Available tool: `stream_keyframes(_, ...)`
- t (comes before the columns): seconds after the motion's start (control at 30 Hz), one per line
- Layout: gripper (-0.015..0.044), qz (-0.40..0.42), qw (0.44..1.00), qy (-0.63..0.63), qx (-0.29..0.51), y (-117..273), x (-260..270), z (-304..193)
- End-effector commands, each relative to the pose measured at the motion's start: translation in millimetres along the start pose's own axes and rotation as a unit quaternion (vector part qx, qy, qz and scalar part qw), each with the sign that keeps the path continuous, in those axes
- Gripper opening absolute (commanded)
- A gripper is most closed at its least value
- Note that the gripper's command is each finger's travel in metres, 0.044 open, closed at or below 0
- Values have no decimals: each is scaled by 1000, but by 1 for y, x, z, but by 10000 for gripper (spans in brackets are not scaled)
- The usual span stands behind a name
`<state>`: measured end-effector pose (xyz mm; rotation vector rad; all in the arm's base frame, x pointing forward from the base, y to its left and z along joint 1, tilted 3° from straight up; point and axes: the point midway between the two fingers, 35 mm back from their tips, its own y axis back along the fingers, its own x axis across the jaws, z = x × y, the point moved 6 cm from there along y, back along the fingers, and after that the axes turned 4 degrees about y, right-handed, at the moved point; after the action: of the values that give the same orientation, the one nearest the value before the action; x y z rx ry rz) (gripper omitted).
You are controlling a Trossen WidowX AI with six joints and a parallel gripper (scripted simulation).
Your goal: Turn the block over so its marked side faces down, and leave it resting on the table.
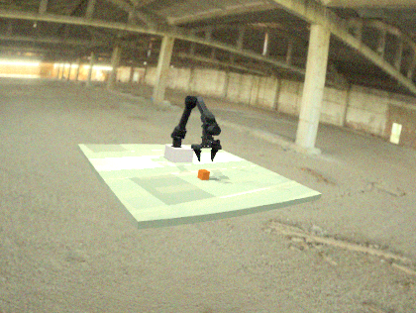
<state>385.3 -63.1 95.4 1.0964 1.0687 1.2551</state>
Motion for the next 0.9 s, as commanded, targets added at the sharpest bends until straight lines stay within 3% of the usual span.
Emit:
stream_keyframes(0.0,440,2,998,2,55,2,0,12)
stream_keyframes(0.23,440,4,996,2,93,6,-1,18)
stream_keyframes(0.37,440,4,996,2,93,-25,0,12)
stream_keyframes(0.87,440,4,996,2,93,-45,0,8)
